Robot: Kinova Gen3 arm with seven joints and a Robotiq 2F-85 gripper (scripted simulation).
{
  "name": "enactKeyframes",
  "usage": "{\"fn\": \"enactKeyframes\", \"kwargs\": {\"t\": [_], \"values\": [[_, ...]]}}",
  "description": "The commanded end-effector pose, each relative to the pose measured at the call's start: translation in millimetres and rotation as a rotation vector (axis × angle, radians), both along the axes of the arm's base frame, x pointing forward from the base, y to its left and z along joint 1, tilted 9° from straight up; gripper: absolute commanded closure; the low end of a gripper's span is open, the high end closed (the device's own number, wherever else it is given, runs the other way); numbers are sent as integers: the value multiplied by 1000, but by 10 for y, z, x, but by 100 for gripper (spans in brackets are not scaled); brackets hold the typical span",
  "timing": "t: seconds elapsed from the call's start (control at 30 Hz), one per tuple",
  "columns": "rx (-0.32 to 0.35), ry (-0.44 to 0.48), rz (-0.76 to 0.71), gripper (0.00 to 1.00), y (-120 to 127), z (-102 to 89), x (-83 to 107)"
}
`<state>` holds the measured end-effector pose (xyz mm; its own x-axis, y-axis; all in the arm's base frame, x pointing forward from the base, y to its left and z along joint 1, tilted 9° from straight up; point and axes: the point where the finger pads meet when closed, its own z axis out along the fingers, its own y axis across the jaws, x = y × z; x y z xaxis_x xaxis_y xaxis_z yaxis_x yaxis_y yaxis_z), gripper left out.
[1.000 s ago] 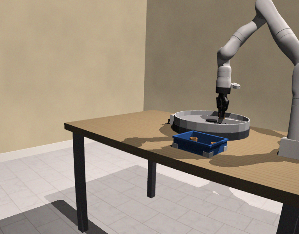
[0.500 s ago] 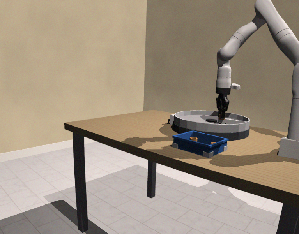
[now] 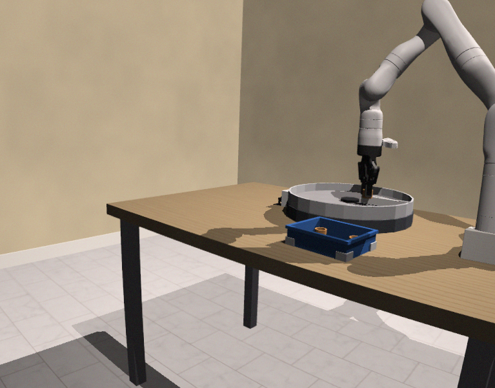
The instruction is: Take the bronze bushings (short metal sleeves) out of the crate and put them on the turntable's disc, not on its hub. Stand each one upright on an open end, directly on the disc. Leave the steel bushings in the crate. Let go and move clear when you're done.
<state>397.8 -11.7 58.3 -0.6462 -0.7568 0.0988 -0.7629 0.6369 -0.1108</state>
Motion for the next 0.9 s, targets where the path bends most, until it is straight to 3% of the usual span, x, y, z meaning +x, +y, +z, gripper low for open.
{"fn": "enactKeyframes", "kwargs": {"t": [0.0,0.87], "values": [[0,-2,0,100,2,6,5],[0,-2,0,100,-35,-241,11]]}}
